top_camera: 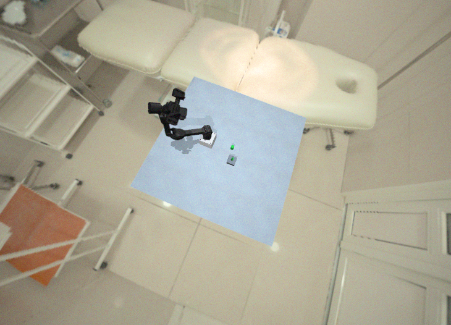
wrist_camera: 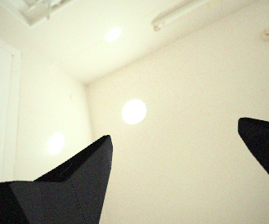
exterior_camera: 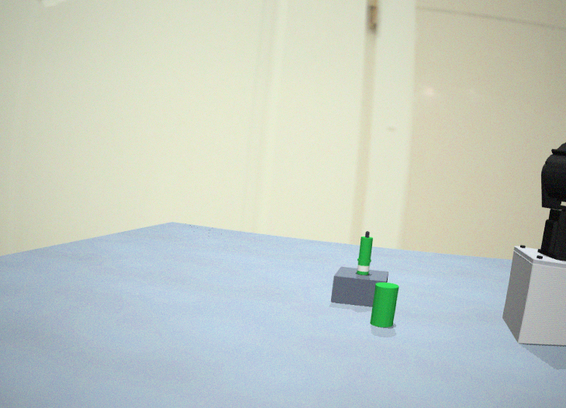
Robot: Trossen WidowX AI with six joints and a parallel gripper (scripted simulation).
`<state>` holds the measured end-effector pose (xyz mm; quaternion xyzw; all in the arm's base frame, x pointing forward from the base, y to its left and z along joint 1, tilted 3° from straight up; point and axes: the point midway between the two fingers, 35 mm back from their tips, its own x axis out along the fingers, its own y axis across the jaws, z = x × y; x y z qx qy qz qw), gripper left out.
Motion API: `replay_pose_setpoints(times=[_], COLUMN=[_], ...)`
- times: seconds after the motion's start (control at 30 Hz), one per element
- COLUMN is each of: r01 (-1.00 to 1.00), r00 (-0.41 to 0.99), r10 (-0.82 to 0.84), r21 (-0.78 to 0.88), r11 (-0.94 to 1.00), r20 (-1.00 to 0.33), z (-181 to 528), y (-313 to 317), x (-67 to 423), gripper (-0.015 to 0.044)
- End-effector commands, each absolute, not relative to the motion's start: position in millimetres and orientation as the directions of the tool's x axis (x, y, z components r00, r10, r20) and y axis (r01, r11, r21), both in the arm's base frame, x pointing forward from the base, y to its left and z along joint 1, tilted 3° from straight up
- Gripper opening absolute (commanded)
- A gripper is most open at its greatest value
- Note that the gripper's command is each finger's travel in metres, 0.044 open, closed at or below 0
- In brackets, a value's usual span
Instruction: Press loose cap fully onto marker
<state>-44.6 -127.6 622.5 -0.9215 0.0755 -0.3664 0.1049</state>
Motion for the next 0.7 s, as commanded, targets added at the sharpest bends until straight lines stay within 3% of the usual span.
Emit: replay_pose_setpoints(times=[0.0,0.17,0.43,0.67], r01=[-0.069,-0.203,-0.270,-0.123], r00=[0.723,0.806,0.928,0.992], r10=[-0.213,-0.154,-0.091,-0.077], r21=[-0.239,0.024,0.485,0.819], r11=[-0.969,-0.979,-0.832,-0.561], r20=[0.657,0.572,0.361,0.097], z=[623,618,583,519], y=[-126,-82,-24,8], x=[-42,15,116,207], gripper=[0.0374,0.0251,0.0251,0.0251])
